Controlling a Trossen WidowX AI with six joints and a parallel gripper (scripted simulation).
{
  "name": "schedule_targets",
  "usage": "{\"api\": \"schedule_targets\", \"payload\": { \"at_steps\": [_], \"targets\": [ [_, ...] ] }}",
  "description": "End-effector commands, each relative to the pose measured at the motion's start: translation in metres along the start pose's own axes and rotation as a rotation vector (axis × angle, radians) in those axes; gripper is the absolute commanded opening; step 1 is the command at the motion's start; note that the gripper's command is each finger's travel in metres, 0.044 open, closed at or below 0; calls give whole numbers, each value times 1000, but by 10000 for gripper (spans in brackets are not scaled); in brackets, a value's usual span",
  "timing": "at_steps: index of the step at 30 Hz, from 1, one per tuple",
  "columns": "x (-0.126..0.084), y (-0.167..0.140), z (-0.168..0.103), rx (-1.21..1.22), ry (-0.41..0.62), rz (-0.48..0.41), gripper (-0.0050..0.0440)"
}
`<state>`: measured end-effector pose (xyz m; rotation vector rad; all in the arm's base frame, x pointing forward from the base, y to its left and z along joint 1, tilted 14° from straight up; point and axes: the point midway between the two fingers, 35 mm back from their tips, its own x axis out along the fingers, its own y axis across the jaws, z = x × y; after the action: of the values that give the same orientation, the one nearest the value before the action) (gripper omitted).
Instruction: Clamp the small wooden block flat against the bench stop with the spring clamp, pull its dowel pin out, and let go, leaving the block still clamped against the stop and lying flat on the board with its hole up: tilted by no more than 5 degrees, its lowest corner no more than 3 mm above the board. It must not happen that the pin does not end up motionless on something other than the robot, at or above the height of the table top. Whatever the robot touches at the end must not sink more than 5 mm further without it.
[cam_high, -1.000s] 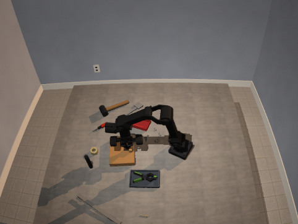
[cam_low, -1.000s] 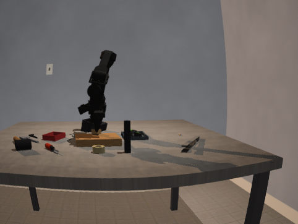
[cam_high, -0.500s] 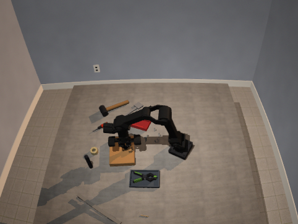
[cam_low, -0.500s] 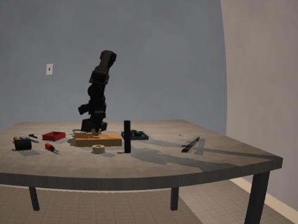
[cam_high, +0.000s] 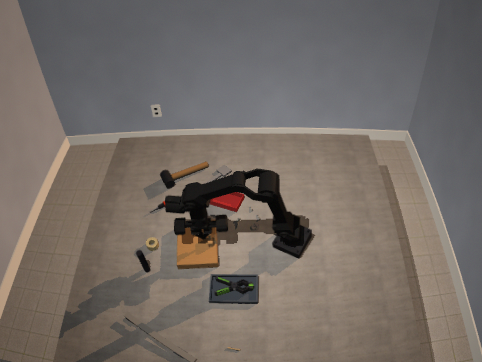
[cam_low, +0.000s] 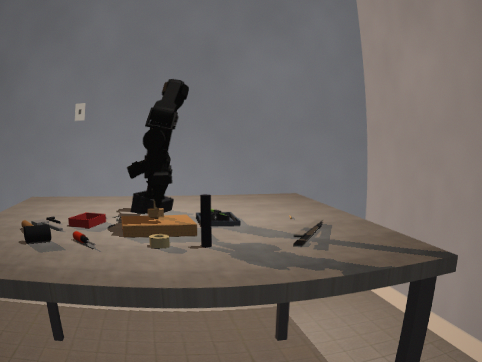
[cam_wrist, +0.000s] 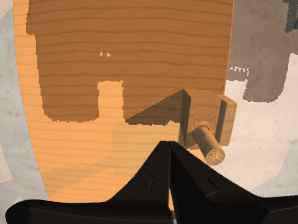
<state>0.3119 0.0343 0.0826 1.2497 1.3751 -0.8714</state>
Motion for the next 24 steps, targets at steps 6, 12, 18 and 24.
{"api": "schedule_targets", "payload": {
  "at_steps": [6, 12, 18, 24],
  "targets": [
    [-26, 2, -5, -2, -3, 15, 0],
    [-41, 0, -8, -1, -3, 14, 0],
    [-42, 0, -8, -1, -3, 14, 0],
    [-35, 5, -1, 1, -2, 8, 0]
  ]
}}
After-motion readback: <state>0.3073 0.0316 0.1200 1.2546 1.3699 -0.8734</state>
